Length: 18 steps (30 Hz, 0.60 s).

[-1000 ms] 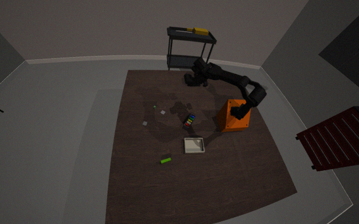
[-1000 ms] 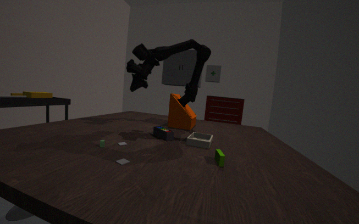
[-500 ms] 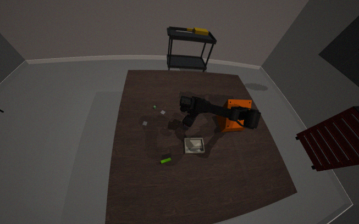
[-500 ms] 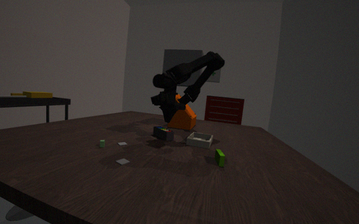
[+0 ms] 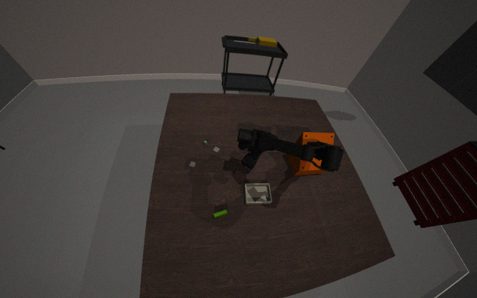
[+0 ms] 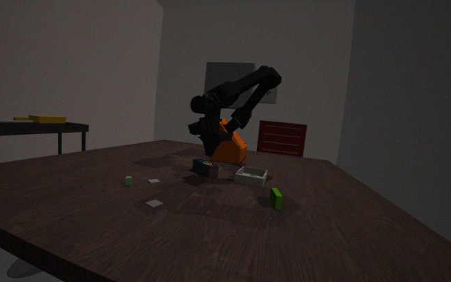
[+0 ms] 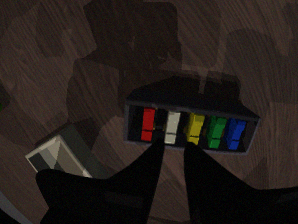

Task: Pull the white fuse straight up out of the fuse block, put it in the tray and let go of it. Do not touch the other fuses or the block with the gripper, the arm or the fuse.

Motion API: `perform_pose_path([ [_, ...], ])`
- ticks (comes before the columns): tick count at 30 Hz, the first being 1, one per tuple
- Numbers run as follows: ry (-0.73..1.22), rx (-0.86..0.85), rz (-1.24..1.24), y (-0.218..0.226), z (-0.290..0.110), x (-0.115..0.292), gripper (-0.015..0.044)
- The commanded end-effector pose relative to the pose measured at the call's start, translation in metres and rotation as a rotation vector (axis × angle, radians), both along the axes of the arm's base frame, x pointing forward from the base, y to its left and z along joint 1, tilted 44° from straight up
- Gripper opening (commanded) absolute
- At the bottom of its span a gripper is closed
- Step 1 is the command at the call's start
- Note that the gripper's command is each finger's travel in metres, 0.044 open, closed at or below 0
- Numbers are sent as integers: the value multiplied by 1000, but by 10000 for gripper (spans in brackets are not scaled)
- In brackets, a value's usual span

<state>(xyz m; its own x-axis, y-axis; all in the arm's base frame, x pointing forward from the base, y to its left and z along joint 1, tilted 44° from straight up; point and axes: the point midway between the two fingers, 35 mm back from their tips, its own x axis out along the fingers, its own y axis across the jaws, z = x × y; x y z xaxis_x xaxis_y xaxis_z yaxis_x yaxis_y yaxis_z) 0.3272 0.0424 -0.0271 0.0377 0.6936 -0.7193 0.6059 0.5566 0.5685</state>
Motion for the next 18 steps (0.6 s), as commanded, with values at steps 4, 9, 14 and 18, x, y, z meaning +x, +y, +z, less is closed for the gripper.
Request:
perform_pose_path([
  [4,5,4,1,6,-5,0,74],
  [9,5,5,1,10,-9,0,74],
  [14,5,5,1,13,-12,0,74],
  [18,5,5,1,16,-15,0,74],
])
